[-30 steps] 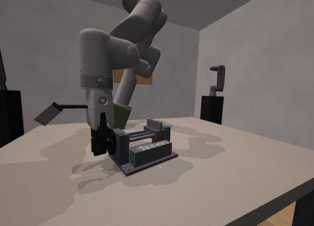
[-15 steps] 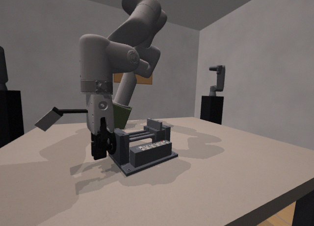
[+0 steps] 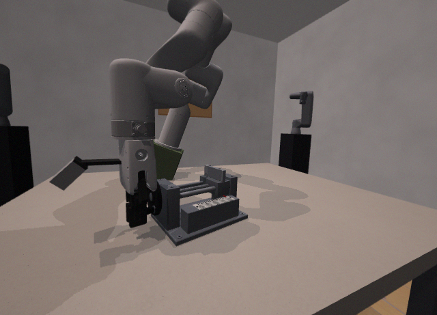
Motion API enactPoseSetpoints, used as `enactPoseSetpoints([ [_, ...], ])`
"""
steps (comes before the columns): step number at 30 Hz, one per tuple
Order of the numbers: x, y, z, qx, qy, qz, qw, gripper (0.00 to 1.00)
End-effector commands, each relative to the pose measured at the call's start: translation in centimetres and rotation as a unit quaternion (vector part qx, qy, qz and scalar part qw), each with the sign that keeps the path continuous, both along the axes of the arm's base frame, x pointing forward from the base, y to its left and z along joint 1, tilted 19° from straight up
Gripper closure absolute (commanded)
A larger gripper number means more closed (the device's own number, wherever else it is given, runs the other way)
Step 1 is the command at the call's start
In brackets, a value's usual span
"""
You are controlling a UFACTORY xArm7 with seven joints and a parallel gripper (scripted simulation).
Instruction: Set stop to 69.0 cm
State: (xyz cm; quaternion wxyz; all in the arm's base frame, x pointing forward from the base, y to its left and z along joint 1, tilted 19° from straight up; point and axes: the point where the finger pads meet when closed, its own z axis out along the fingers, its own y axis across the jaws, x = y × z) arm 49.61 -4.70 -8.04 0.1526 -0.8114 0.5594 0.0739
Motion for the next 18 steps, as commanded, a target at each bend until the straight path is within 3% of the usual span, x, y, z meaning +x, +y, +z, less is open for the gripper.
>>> enactPoseSetpoints([
  [1,-0.2,-0.2,-0.2,-0.001,-0.003,-0.001,1.000,0.94],
  [18,-2.0,-0.8,-0.7,-0.001,-0.003,-0.001,1.000,0.94],
])
